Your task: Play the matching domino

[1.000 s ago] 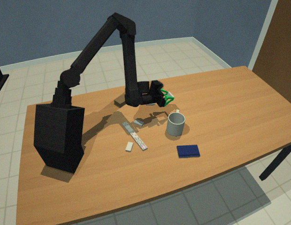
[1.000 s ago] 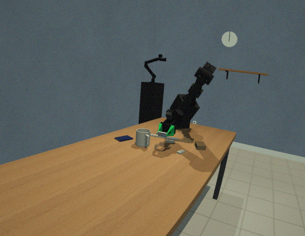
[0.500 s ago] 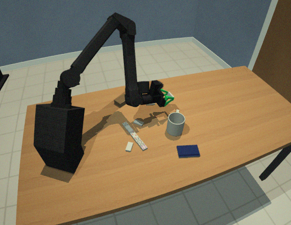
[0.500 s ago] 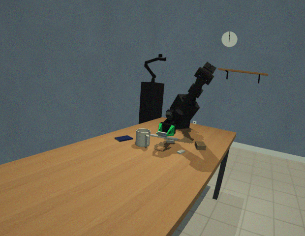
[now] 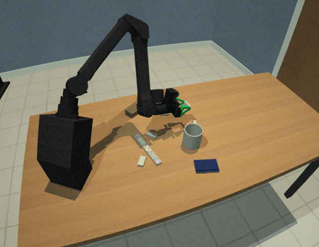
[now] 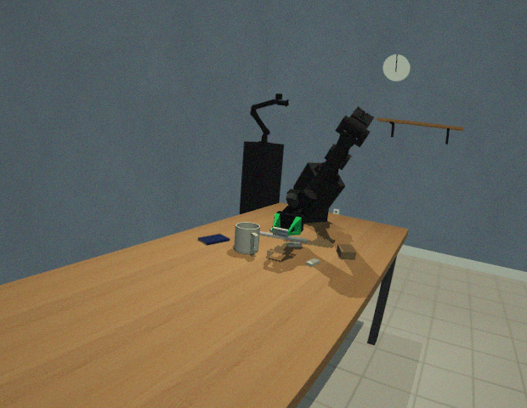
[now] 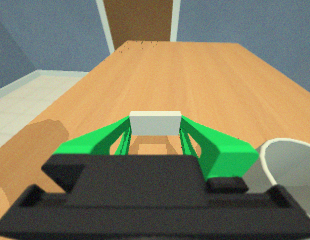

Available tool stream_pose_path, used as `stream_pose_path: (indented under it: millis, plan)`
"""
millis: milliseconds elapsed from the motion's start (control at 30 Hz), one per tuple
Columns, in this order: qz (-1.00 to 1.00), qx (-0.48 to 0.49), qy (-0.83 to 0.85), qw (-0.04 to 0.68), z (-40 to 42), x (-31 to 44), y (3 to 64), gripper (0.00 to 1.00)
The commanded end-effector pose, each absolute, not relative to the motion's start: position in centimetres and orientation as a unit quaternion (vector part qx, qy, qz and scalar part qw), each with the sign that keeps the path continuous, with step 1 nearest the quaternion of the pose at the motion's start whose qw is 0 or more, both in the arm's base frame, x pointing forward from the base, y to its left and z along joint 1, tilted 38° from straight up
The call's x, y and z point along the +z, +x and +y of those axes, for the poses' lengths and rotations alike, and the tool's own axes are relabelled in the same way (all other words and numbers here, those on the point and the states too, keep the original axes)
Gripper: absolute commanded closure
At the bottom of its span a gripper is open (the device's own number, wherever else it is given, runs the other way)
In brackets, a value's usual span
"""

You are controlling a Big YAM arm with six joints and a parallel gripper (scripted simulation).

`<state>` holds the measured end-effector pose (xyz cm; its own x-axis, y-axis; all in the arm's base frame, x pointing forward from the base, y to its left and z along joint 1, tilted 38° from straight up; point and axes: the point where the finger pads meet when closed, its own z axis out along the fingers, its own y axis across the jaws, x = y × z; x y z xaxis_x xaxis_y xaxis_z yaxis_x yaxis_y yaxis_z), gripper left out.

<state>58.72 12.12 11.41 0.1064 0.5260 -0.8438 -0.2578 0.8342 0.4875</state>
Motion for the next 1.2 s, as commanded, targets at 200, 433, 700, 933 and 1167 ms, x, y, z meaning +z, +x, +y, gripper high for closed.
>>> stream_pose_path:
  millis: [200,433,700,933,1167]
  plan:
    - [0.585,0.274,0.112,0.755,11.6,13.5,58.9,0.47]
    - [0.595,0.271,0.111,0.749,11.8,12.8,58.9,0.47]
    - [0.585,0.274,0.112,0.755,11.6,13.5,59.0,0.47]
    - [0.600,0.269,0.111,0.745,11.8,12.5,58.9,0.47]
    - [0.585,0.274,0.112,0.755,11.6,13.5,59.0,0.47]
